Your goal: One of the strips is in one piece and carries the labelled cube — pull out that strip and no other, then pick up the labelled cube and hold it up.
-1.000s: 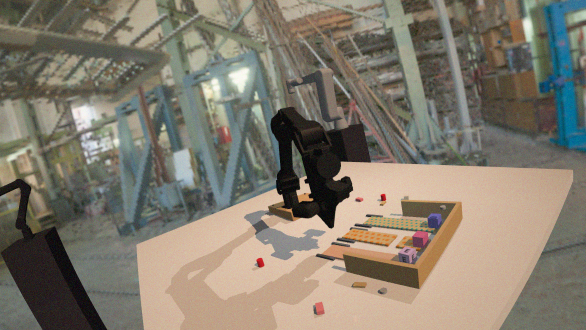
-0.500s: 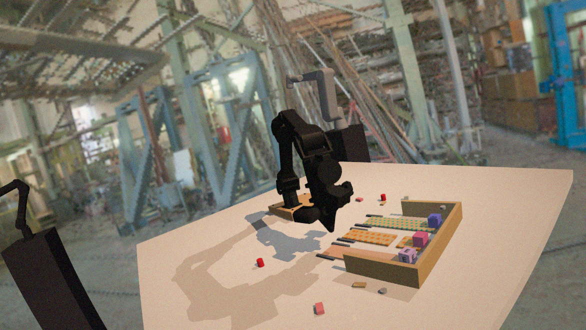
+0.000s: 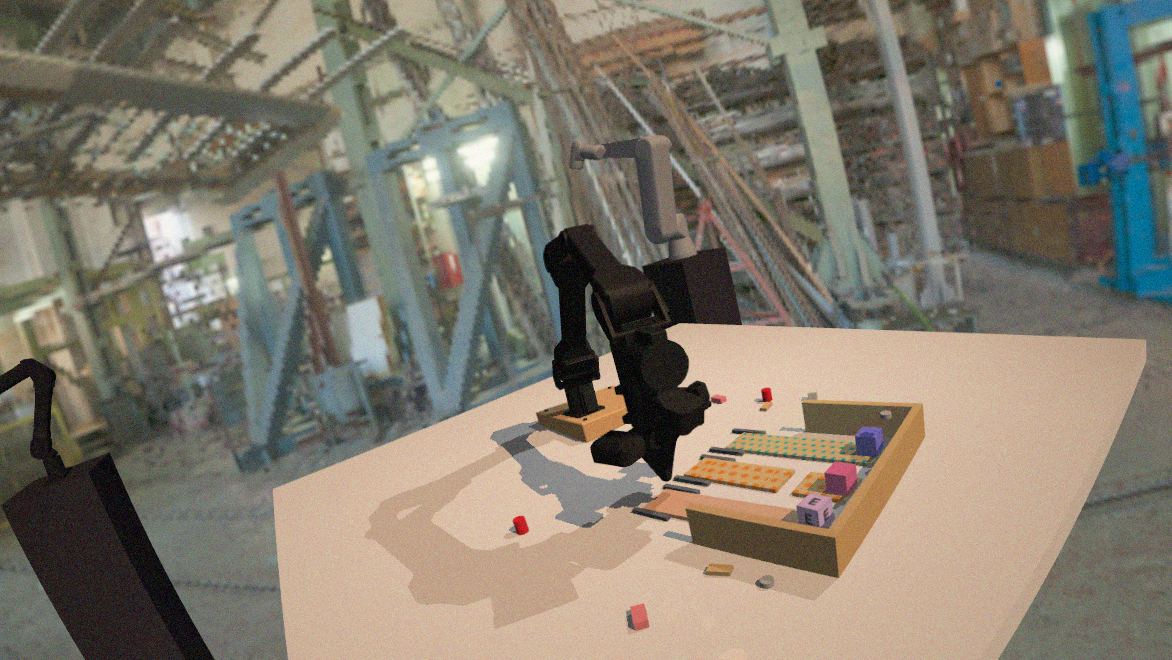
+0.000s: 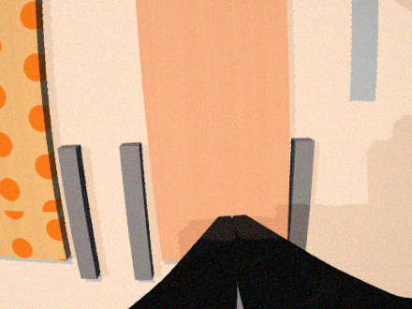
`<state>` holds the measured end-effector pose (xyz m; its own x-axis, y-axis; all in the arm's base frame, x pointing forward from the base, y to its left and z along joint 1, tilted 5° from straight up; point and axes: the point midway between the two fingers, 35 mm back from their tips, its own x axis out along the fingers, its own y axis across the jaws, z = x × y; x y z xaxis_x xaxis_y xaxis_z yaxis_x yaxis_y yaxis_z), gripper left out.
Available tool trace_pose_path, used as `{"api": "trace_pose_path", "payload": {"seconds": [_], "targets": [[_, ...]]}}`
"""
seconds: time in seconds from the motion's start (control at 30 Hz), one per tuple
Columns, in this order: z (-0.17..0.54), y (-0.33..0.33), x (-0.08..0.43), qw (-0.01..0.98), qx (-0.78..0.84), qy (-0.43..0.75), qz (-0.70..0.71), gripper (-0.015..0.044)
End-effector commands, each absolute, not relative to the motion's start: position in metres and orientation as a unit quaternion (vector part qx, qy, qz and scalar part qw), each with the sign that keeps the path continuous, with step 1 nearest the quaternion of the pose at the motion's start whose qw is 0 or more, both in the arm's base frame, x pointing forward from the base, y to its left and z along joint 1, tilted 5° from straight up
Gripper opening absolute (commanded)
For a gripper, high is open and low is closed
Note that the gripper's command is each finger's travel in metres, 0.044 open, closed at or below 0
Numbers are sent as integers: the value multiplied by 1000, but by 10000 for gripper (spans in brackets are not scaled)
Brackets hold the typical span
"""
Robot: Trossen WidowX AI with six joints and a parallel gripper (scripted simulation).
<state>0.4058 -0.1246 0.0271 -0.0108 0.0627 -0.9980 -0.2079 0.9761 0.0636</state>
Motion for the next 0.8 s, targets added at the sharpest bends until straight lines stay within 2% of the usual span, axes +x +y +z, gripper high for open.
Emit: {"api": "trace_pose_path", "payload": {"seconds": [0.0, 0.77], "targets": [[16, -124, 404, 698, -53, 707, 97, 0], [-9, -122, 399, 698, -53, 707, 97, 0]]}}
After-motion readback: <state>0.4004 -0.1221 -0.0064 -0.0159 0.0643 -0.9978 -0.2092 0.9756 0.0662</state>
